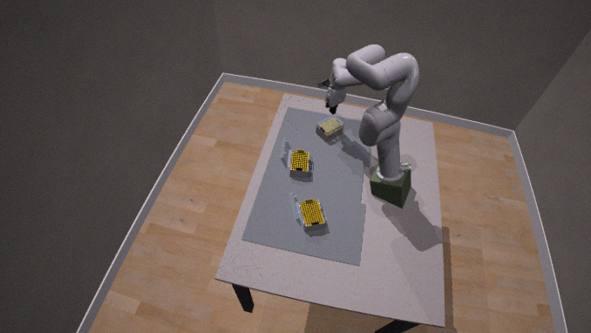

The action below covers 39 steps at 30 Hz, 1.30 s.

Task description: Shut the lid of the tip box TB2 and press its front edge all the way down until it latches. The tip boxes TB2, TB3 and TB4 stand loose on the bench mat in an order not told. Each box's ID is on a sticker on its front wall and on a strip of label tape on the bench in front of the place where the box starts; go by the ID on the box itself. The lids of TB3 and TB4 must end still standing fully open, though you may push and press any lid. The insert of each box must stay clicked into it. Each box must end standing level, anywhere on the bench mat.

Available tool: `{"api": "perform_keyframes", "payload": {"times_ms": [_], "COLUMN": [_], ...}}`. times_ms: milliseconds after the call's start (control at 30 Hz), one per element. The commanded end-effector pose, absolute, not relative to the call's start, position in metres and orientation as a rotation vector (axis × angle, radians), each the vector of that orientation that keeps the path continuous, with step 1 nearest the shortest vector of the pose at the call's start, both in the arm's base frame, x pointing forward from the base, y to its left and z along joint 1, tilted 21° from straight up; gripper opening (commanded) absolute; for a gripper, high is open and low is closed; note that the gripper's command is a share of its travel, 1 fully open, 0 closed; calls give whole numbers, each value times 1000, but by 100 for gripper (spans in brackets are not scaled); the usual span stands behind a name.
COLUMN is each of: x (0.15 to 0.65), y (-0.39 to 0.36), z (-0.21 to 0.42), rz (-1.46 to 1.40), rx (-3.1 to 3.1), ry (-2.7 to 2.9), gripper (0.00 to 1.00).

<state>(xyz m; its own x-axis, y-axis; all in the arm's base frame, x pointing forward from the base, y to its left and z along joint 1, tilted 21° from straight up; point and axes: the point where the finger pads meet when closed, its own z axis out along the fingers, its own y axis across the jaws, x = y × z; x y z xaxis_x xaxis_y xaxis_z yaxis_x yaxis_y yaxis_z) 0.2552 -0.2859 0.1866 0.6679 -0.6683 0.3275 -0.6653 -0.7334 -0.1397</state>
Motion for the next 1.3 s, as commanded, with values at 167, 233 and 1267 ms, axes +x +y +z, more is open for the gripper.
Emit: {"api": "perform_keyframes", "payload": {"times_ms": [167,233,1267], "x": [251,250,248], "y": [-278,-277,-269], "z": [167,164,131], "rz": [-573,-573,-573], "rx": [-2862,-2862,-2862], "ry": [1144,1144,1144], "gripper": [0,0,0]}}
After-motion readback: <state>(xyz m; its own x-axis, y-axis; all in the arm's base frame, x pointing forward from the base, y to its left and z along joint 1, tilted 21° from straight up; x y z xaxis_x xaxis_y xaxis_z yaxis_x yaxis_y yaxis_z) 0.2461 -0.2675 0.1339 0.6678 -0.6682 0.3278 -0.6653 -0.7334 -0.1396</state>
